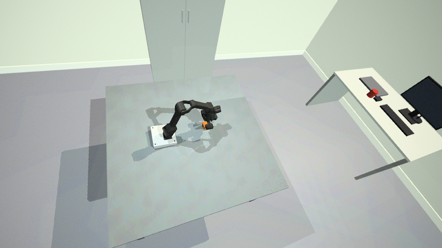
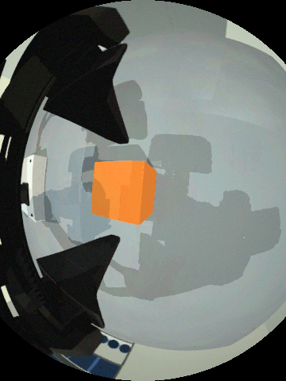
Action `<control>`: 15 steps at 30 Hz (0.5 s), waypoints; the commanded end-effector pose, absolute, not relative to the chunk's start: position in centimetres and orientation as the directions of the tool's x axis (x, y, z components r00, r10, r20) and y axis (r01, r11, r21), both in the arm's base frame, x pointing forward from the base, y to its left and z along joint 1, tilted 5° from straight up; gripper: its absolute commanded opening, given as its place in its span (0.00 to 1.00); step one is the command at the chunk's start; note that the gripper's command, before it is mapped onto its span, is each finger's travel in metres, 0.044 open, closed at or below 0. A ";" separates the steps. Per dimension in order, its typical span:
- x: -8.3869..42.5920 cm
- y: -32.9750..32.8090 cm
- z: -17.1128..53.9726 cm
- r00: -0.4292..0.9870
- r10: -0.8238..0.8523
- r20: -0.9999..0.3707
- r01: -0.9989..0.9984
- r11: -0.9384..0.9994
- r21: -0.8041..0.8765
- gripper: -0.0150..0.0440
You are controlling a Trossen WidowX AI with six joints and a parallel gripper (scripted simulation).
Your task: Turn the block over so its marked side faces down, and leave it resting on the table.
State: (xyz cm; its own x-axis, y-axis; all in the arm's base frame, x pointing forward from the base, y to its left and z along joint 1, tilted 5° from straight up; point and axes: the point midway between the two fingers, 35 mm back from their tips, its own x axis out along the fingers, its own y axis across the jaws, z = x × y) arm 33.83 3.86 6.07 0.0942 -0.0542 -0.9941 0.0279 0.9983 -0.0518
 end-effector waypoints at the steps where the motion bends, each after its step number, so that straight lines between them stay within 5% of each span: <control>1: 33.8 3.9 5.1 0.089 -0.052 -0.995 0.022 0.999 -0.050 1.00; 5: 33.8 3.8 4.7 0.089 -0.052 -0.995 0.022 0.999 -0.050 1.00; 15: 33.8 3.8 4.7 0.089 -0.052 -0.995 0.022 0.999 -0.050 0.59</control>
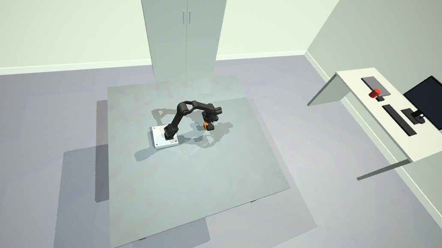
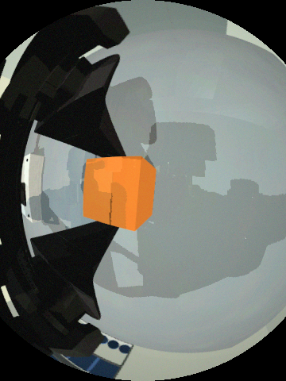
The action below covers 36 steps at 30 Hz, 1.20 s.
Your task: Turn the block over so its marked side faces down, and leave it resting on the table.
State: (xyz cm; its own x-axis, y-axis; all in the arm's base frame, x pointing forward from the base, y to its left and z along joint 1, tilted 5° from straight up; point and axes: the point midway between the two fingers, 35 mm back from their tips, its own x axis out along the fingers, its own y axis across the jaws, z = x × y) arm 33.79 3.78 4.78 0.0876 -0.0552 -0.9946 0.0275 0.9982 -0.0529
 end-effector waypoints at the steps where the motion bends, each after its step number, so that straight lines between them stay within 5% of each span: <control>1: 33.8 3.8 4.7 0.089 -0.052 -0.995 0.022 0.999 -0.050 0.58; 17: 33.8 3.8 4.7 0.089 -0.052 -0.995 0.022 0.999 -0.050 0.40; 20: 33.8 3.9 5.8 0.089 -0.052 -0.995 0.022 0.999 -0.050 0.26; 36: 33.7 4.0 7.4 0.177 -0.054 -0.983 0.018 0.999 -0.052 0.25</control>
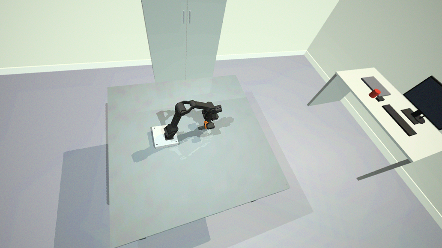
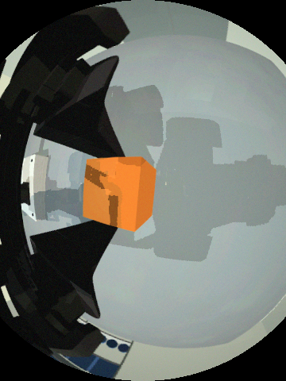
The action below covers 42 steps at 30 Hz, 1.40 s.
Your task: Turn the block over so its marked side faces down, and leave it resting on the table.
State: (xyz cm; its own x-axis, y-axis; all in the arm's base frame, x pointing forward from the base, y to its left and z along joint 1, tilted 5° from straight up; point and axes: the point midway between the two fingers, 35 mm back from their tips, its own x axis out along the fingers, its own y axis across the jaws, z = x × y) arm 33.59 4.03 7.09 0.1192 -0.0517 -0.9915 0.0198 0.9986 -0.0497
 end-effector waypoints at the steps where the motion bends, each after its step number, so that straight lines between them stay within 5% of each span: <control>1: 33.7 4.0 7.3 0.193 -0.054 -0.980 0.018 0.999 -0.052 0.25; 26: 33.2 4.0 7.0 0.561 -0.053 -0.826 0.021 0.999 -0.050 0.25; 42: 34.0 4.1 5.8 0.634 -0.050 -0.772 0.018 0.999 -0.050 0.25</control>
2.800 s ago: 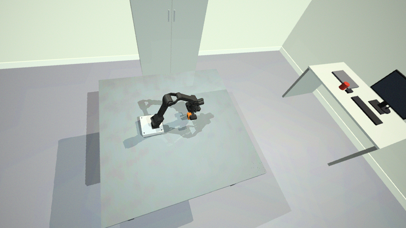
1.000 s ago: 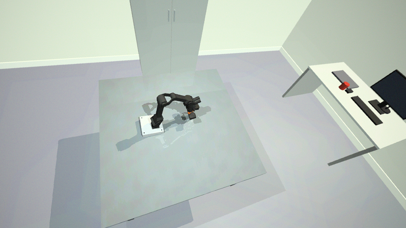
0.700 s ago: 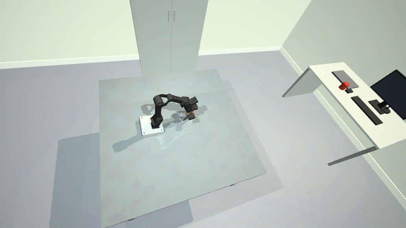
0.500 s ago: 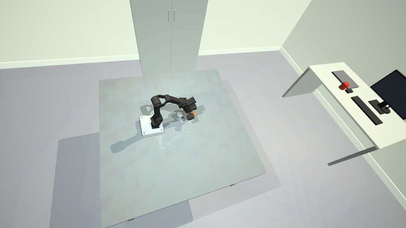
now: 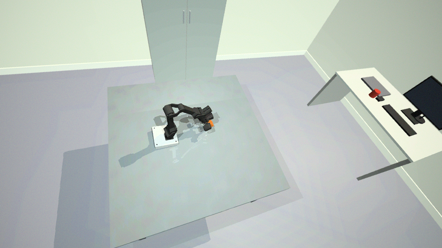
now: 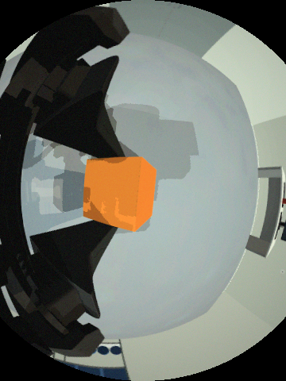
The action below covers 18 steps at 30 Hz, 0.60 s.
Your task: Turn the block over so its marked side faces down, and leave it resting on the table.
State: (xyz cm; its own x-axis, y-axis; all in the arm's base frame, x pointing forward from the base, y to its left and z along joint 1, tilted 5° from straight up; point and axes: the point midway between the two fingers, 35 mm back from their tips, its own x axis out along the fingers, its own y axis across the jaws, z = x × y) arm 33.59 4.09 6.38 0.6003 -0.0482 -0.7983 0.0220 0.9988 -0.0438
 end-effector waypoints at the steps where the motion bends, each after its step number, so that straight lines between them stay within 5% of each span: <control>1: 34.2 4.1 5.6 0.645 -0.049 -0.763 0.017 0.999 -0.050 0.25; 18: 34.6 4.2 3.5 0.811 -0.042 -0.583 0.014 0.999 -0.052 0.25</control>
State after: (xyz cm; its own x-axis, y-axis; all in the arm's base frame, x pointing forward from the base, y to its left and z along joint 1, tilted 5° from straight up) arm 34.95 4.27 4.23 0.7888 -0.0403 -0.6134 0.0168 0.9989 -0.0440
